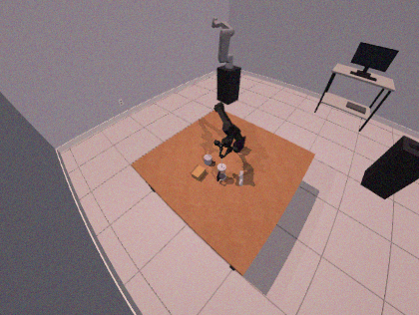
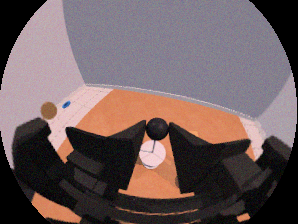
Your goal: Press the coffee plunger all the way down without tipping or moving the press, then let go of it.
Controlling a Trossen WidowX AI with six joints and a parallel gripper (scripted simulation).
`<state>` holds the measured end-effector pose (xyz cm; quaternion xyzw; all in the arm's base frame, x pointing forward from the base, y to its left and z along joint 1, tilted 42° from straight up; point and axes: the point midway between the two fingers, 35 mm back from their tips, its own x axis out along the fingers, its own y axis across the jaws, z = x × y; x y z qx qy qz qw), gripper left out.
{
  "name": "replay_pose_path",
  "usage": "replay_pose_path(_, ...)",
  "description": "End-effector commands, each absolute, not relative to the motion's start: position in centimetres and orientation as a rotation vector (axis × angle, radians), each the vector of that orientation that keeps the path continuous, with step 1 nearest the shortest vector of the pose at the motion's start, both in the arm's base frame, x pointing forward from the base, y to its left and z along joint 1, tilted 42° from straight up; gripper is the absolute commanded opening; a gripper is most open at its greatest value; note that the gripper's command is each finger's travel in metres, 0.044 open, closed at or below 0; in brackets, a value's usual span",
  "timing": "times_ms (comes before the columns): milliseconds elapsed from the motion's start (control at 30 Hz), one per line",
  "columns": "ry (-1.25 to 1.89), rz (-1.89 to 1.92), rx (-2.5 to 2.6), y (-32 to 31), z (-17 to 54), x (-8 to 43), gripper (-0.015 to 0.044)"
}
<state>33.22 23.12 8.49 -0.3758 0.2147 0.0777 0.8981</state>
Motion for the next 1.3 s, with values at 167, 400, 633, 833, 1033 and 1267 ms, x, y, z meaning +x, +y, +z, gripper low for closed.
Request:
replay_pose_path(167,0.482,0.153,-0.803,21.4,6.0,33.6,0.0124)
replay_pose_path(400,0.483,0.153,-0.803,20.8,5.0,33.9,0.0124)
replay_pose_path(633,0.482,0.153,-0.803,20.1,4.2,34.2,0.0124)
replay_pose_path(833,0.482,0.153,-0.803,19.4,3.4,34.5,0.0124)
replay_pose_path(1033,0.481,0.152,-0.804,18.8,2.7,34.7,0.0124)
replay_pose_path(1267,0.479,0.152,-0.805,18.1,1.9,35.1,0.0124)
